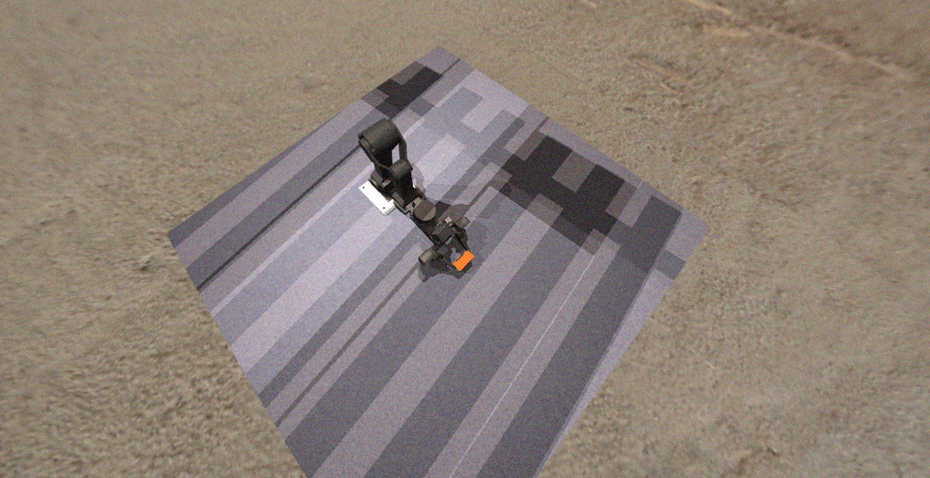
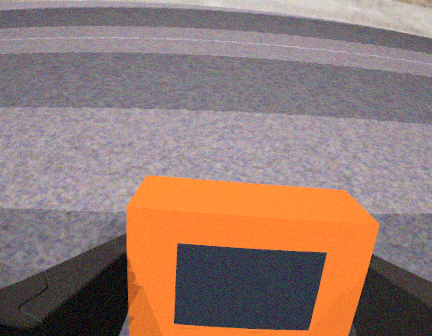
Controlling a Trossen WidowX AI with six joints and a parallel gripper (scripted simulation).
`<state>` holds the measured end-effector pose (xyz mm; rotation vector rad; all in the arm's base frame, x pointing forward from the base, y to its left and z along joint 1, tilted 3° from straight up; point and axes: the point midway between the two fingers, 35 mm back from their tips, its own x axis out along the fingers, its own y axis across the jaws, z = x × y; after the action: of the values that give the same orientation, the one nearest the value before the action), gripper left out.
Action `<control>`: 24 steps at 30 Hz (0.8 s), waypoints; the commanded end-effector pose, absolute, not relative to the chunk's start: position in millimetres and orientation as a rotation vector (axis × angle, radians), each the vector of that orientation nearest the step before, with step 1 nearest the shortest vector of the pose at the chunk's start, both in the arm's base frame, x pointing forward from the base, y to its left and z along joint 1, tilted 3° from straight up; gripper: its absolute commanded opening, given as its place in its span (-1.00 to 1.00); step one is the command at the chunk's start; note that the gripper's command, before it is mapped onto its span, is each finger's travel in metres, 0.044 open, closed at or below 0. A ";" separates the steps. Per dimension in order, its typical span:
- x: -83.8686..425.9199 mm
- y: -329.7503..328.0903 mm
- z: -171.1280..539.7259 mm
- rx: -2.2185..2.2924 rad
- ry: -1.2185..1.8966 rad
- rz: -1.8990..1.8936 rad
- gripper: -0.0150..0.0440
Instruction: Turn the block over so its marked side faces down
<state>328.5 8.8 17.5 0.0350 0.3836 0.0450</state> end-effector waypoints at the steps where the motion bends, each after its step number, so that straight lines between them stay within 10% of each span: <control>1: 328.6 8.3 18.0 0.039 0.381 0.041 0.67; 5: 328.6 8.3 18.0 0.039 0.381 0.041 1.00; 24: 328.6 8.3 18.0 0.039 0.381 0.041 1.00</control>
<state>328.7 8.7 18.0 0.0349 0.3811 0.0445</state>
